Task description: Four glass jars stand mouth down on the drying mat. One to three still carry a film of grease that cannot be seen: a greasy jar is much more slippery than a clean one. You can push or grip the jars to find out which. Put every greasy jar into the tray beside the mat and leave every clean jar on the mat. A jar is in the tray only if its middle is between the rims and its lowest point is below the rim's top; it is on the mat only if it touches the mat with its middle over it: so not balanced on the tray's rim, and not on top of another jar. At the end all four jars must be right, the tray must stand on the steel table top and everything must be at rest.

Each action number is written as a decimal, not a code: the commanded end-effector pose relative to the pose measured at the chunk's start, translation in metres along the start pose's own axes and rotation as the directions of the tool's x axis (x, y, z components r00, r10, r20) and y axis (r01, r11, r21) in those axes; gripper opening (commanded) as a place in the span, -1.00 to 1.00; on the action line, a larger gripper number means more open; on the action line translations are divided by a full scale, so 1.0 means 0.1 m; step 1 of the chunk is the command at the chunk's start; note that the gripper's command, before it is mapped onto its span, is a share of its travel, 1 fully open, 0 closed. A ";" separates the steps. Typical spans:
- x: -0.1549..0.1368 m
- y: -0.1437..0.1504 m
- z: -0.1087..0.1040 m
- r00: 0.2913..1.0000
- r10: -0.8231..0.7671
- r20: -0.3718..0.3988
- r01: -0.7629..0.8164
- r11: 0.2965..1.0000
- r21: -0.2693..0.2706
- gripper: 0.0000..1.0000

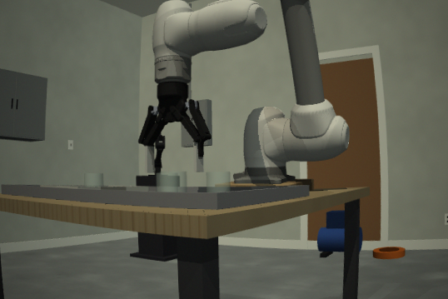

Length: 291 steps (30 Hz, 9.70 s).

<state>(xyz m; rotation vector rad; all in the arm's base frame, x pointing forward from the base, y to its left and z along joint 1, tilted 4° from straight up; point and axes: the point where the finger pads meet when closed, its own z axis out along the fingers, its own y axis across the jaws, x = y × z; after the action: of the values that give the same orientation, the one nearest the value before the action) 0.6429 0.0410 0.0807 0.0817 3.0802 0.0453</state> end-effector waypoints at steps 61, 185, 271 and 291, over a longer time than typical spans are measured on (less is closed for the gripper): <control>0.00 0.00 0.32 1.000 0.000 0.000 0.000 1.000 0.000 0.09; 0.00 0.00 0.32 1.000 0.000 0.000 0.000 1.000 0.000 -0.33; 0.00 -0.23 -0.97 1.000 0.000 0.000 0.000 1.000 0.000 -1.00; 0.00 -0.83 -0.96 1.000 0.000 0.000 0.000 1.000 0.000 -1.00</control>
<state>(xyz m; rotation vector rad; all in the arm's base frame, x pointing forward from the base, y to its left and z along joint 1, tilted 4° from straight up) 0.6333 -0.0383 0.1745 0.0819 3.0802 0.0451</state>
